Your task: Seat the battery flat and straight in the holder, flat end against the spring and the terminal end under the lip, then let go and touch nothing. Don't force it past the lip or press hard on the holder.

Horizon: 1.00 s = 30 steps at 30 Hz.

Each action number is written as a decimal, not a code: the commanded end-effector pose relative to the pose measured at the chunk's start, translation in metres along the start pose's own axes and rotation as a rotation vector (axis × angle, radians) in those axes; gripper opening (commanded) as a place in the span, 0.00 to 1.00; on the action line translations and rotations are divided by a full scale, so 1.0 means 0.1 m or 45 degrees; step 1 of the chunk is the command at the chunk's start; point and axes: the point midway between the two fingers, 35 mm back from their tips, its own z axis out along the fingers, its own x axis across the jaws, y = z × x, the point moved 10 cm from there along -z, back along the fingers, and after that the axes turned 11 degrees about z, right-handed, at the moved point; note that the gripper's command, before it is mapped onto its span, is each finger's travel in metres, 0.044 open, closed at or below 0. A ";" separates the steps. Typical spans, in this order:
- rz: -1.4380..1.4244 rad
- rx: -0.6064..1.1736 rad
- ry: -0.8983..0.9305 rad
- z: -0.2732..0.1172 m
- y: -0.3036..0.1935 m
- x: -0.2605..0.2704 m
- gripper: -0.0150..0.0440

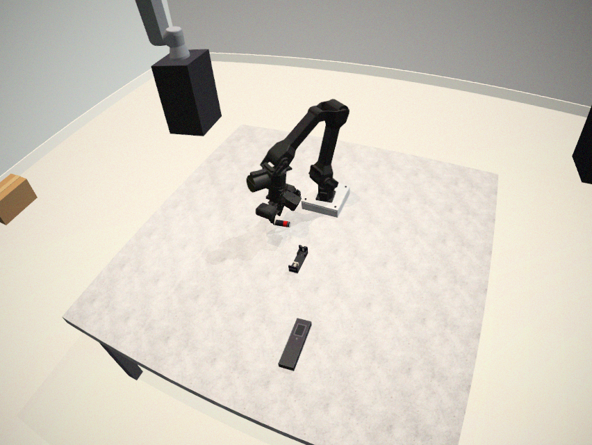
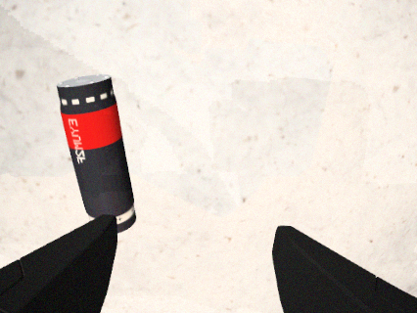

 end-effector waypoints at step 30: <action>-0.216 -0.096 0.184 0.40 -0.11 0.19 0.64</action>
